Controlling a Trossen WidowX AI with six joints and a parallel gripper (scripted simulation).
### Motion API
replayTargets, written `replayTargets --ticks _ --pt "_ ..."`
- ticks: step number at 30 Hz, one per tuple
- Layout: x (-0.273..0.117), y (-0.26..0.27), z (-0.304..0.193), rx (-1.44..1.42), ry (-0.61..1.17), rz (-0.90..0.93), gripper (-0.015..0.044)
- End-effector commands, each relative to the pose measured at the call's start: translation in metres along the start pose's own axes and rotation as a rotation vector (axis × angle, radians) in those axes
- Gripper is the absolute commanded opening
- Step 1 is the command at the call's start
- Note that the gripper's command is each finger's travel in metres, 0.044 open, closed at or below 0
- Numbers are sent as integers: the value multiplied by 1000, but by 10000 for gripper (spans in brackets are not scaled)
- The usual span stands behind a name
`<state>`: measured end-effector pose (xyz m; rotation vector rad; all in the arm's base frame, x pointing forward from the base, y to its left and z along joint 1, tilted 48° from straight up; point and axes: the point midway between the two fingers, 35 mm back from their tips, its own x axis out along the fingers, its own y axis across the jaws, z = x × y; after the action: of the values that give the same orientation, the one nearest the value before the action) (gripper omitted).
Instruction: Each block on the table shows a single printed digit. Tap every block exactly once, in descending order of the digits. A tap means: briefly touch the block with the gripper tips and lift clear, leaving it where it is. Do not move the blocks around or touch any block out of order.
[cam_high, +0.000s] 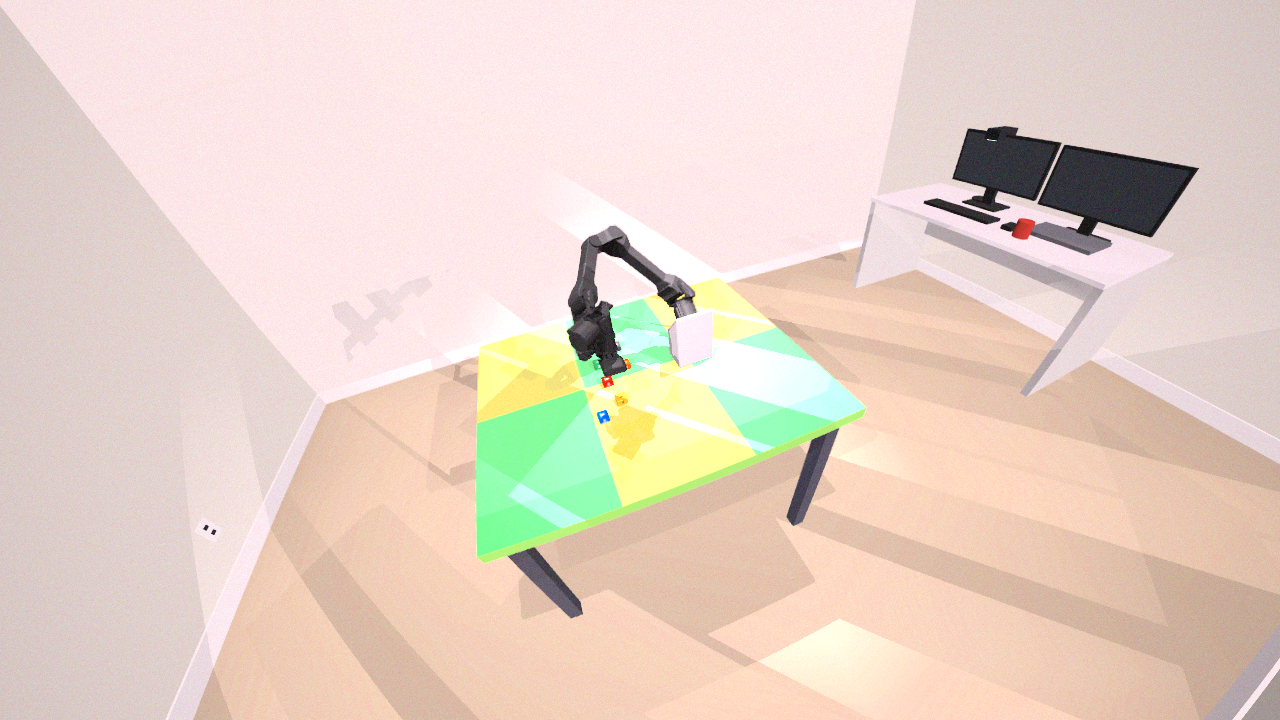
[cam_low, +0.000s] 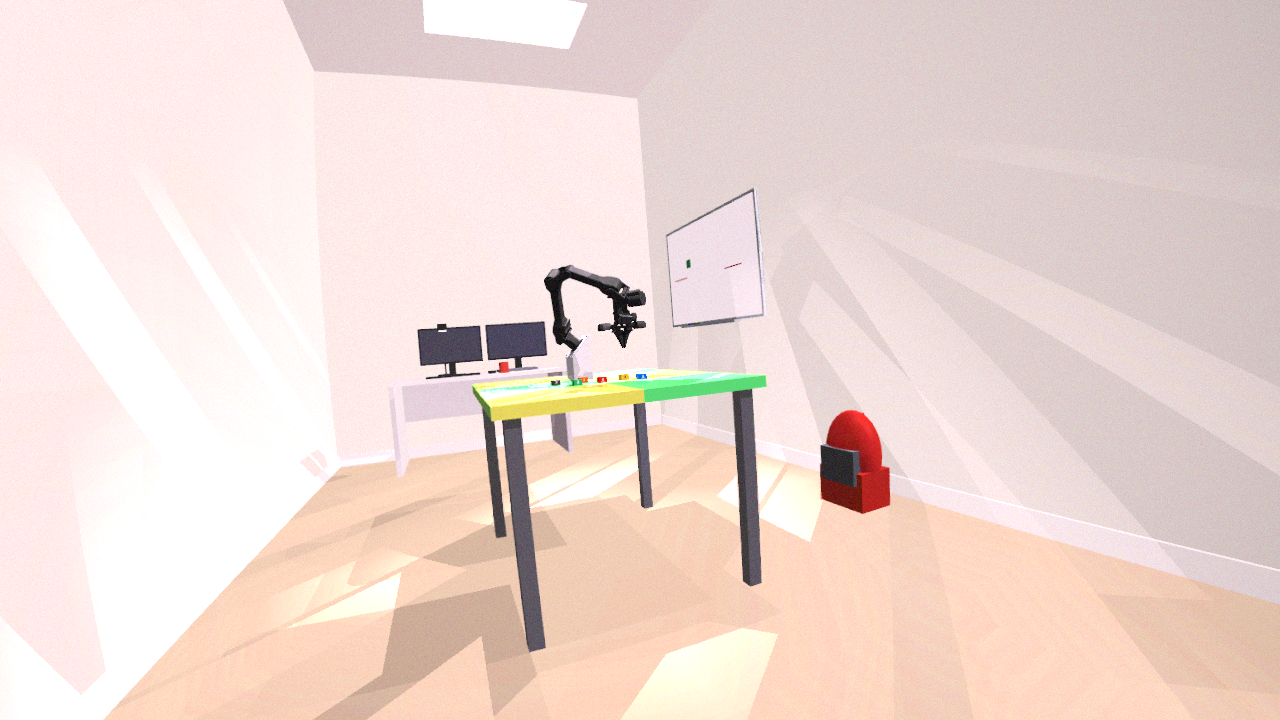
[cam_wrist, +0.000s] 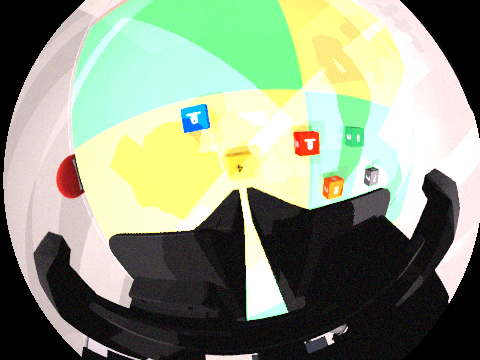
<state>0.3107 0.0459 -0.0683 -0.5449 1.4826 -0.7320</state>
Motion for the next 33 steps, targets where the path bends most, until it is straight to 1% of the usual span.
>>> replayTargets --ticks 1,6,12,14,20,22,25,26,33 --pt "-3 -14 3 10 21 1 20" --pt "-3 -101 25 10 26 10 20" --pt "-2 -199 24 9 21 -11 20" --pt "-2 -206 23 9 20 -14 20" --pt "0 -206 23 9 20 -13 20" --pt "22 -205 25 9 20 -11 20" --pt "69 -207 22 9 20 -15 20" --pt "76 -208 21 9 20 -17 20" --pt "80 -208 21 9 20 -18 20"
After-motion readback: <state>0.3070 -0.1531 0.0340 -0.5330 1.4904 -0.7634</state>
